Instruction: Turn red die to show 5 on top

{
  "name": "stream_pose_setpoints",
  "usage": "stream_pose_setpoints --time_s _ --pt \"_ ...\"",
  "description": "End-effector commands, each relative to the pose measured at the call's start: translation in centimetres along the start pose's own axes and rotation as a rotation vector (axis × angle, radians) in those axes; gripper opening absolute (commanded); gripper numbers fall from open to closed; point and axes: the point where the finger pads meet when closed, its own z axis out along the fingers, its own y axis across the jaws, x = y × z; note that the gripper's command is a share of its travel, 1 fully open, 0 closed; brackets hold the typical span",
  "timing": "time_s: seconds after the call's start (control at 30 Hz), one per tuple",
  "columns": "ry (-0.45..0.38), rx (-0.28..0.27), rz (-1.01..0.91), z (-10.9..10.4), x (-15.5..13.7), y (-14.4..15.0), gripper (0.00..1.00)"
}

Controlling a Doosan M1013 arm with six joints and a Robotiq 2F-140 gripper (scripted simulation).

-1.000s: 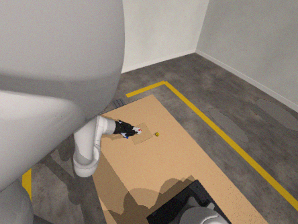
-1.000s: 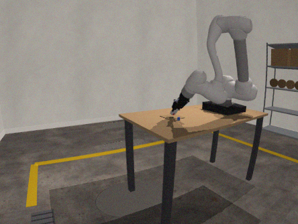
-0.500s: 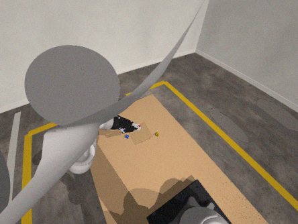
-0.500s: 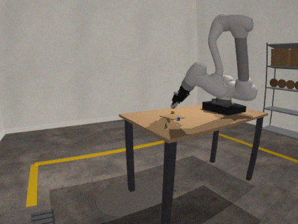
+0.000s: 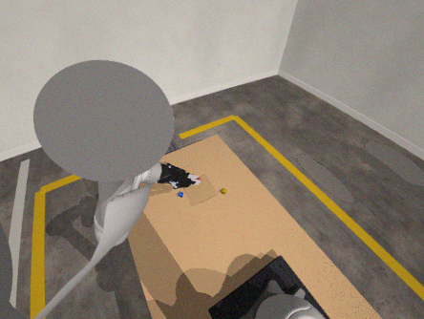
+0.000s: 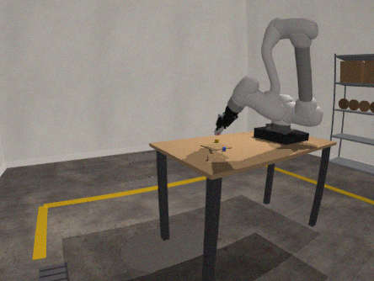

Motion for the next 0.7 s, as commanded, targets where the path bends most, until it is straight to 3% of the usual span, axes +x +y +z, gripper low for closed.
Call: stream_pose_setpoints --time_s 0.0,0.27,0.57,0.67 --pt "-0.01 -0.002 -0.001 0.03 0.01 0.04 0.09" --pt "-0.235 -0.002 -0.001 0.09 0.38 0.05 0.09" --pt "-0.271 -0.002 -0.001 0.14 0.9 0.06 0.09" --pt "-0.344 -0.013 -0.005 0.34 0.91 0.3 0.09"
